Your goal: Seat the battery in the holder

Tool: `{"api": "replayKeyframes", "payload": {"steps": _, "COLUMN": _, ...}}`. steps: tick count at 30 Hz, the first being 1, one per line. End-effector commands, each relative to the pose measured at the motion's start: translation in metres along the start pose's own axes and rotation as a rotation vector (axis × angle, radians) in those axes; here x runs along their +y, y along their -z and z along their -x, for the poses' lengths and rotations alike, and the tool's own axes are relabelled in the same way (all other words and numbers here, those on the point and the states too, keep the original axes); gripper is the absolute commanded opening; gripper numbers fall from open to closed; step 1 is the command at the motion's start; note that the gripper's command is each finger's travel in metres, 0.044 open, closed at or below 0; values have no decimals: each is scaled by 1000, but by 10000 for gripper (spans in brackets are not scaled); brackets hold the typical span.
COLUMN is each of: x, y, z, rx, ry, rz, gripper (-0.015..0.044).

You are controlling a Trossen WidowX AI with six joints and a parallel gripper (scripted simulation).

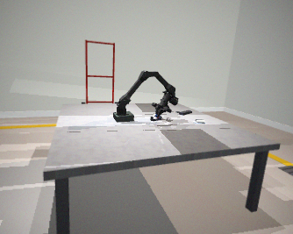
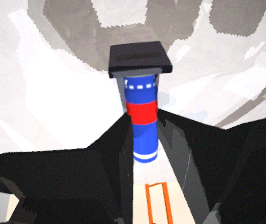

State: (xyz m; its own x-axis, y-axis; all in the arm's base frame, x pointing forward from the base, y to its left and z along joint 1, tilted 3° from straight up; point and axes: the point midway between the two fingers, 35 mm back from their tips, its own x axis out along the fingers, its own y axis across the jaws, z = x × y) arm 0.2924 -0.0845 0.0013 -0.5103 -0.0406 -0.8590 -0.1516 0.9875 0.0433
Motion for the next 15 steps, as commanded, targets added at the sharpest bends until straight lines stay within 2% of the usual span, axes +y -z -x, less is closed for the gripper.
{"api": "replayKeyframes", "payload": {"steps": 1, "x": 1, "y": -3, "z": 0, "rx": -34, "ry": -7, "rz": 4, "gripper": 63}}
{"api": "replayKeyframes", "payload": {"steps": 15, "x": 0, "y": -2, "z": -4, "rx": -110, "ry": -16, "rz": 4, "gripper": 63}}
